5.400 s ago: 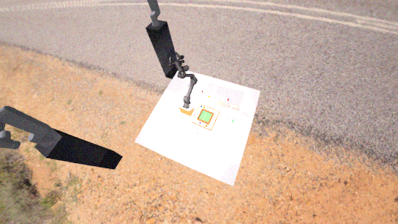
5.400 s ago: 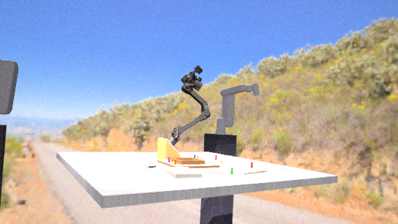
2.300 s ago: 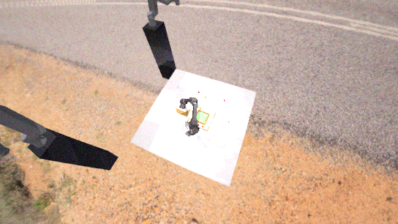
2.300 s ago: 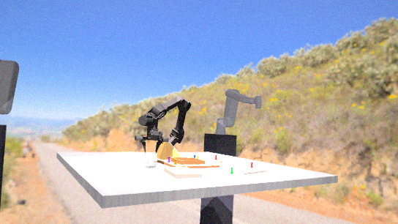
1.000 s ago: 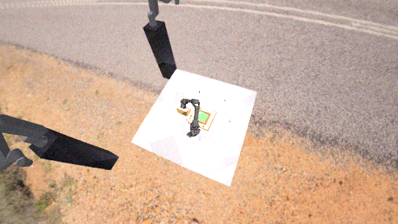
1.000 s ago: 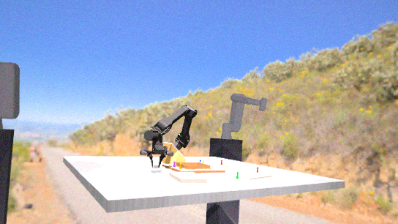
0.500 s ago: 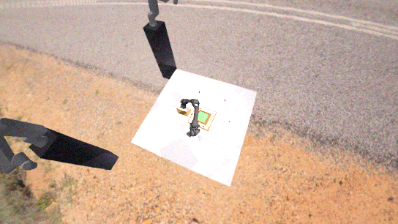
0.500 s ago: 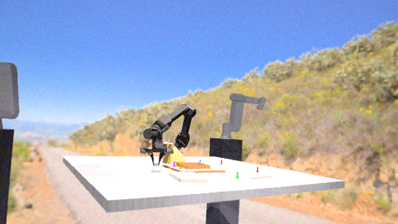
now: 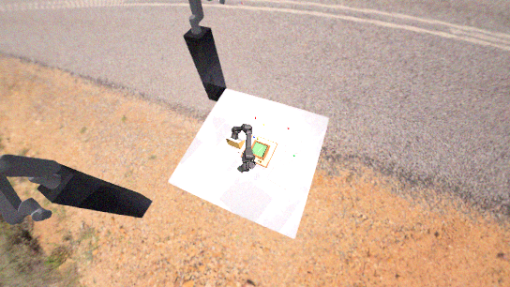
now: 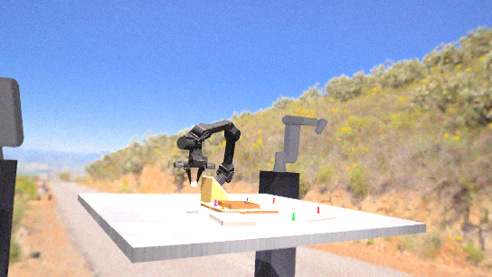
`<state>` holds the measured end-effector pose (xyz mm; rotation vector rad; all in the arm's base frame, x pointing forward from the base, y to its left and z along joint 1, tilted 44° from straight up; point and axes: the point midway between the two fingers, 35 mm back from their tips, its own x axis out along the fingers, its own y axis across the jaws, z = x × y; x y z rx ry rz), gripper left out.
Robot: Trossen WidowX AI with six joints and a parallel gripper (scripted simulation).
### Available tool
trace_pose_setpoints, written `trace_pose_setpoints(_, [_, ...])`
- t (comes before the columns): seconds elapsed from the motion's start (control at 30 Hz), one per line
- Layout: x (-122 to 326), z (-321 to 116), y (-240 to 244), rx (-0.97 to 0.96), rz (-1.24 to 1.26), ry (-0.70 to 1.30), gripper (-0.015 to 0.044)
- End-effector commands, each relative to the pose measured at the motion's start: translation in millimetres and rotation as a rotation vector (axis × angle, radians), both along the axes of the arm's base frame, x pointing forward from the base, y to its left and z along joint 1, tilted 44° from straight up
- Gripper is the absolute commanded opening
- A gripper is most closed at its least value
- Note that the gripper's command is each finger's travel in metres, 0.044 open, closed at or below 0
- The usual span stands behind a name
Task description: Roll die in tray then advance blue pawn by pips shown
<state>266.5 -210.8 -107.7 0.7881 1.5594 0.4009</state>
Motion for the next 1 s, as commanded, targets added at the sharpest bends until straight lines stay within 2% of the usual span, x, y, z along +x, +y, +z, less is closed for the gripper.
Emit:
trace_pose_setpoints(0.0, [0.5,10.4,-9.0,-0.013,0.006,-0.008,0.0])
trace_pose_setpoints(0.17, [3.5,15.2,-4.1,-0.014,-0.022,0.017,0.0])
trace_pose_setpoints(0.97, [29.6,86.3,89.0,-0.013,-0.472,0.425,0.0])
